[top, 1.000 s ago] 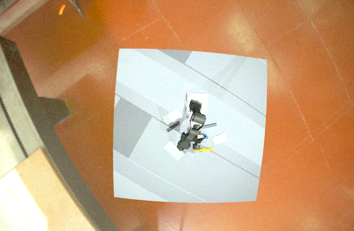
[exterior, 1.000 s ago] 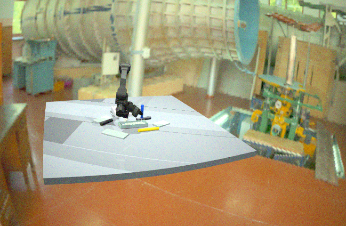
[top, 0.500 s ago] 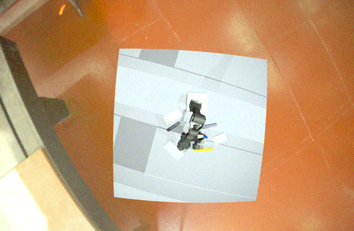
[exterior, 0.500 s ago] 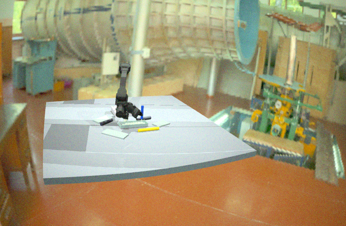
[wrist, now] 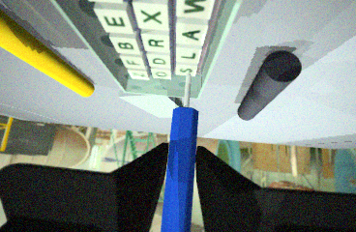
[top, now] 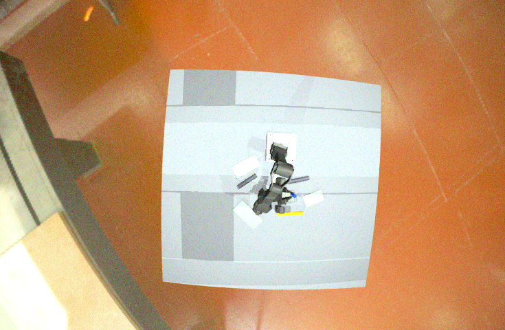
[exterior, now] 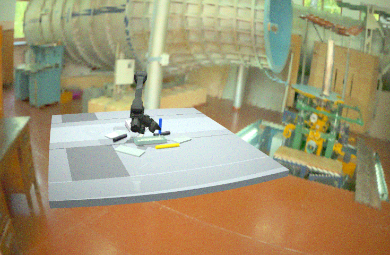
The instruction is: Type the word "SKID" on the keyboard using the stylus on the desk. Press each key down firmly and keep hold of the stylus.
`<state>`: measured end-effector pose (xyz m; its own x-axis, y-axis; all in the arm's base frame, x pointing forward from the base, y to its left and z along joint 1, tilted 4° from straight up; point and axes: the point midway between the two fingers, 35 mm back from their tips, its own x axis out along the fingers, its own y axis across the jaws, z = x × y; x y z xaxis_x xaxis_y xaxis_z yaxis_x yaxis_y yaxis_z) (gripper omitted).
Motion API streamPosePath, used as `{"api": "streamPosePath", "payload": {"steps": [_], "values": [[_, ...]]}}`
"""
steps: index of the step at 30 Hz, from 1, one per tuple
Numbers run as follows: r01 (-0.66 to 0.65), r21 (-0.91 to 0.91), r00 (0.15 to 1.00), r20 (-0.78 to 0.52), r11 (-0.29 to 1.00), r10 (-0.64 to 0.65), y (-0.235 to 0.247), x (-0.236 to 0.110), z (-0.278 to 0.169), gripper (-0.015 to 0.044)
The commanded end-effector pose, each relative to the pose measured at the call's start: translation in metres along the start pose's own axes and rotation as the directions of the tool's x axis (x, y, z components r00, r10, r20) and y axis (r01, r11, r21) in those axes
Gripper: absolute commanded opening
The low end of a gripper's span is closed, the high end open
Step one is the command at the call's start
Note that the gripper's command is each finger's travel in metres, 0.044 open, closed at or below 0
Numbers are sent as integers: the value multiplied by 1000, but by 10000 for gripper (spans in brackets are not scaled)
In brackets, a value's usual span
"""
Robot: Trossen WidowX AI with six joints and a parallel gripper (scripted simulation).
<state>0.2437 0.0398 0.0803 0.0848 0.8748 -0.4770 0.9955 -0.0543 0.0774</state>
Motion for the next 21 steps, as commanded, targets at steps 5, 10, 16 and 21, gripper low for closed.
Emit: {"api": "streamPosePath", "payload": {"steps": [5, 10, 16, 21], "values": [[-2, -1, 1000, 1, 1000, 2, 1, -16, -28, 81], [-15, 9, 1000, 1, 1000, 15, 2, -17, -24, 78], [-112, 66, 994, 7, 992, 111, 12, -42, -14, 38], [-194, 113, 981, 17, 975, 193, 19, -65, -5, 5]]}}
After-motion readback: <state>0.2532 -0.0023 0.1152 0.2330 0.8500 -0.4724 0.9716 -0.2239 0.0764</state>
